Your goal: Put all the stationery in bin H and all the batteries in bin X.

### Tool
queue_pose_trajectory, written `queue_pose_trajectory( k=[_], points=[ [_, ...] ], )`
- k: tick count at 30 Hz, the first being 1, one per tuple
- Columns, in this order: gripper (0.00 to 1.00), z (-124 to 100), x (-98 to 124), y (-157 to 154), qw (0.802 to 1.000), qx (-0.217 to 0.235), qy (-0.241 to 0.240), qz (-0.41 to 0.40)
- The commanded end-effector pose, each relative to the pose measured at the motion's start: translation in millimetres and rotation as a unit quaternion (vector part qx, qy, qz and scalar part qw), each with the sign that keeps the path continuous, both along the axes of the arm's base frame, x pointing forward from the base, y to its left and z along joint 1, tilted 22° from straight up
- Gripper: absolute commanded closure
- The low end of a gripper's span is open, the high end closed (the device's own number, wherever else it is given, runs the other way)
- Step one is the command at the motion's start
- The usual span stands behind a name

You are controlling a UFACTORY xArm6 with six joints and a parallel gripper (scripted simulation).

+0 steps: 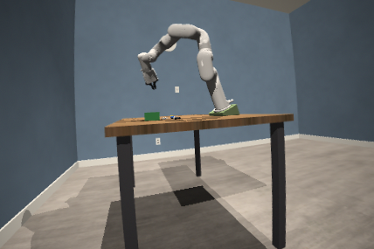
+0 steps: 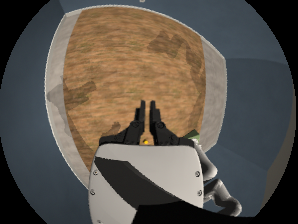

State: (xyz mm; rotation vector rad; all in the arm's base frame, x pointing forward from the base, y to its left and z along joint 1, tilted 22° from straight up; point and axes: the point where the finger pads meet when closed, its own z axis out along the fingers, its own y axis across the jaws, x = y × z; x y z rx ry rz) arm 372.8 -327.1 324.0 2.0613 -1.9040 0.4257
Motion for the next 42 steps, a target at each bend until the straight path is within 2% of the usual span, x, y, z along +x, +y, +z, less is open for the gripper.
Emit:
queue_pose_trajectory(
  k=[1,2,4,8,10,15,17,21,24,29,31,35,37,41,42],
  points=[
    [0.93,5,1,23,0.999,0.009,0.000,0.039],
    [0.93,5,1,23,0.999,0.009,0.000,0.039],
    [0.93,6,2,40,0.996,0.019,0.004,0.088],
    [0.93,7,2,49,0.996,0.020,0.004,0.091],
    [0.93,8,1,66,0.990,0.029,0.007,0.140],
    [0.93,8,0,75,0.989,0.029,0.007,0.144],
    [0.93,8,-1,92,0.981,0.037,0.010,0.192],
    [0.93,8,-2,100,0.980,0.038,0.010,0.197],
    [0.93,8,-5,125,0.967,0.046,0.012,0.249],
    [0.93,8,-5,125,0.967,0.046,0.012,0.249],
    [0.93,7,-8,142,0.953,0.052,0.013,0.297],
    [0.93,7,-9,149,0.952,0.052,0.013,0.301],
    [0.93,6,-13,166,0.936,0.057,0.014,0.348],
    [0.93,5,-14,173,0.934,0.058,0.014,0.353],
    [0.93,5,-16,181,0.925,0.060,0.014,0.376]
  ],
)
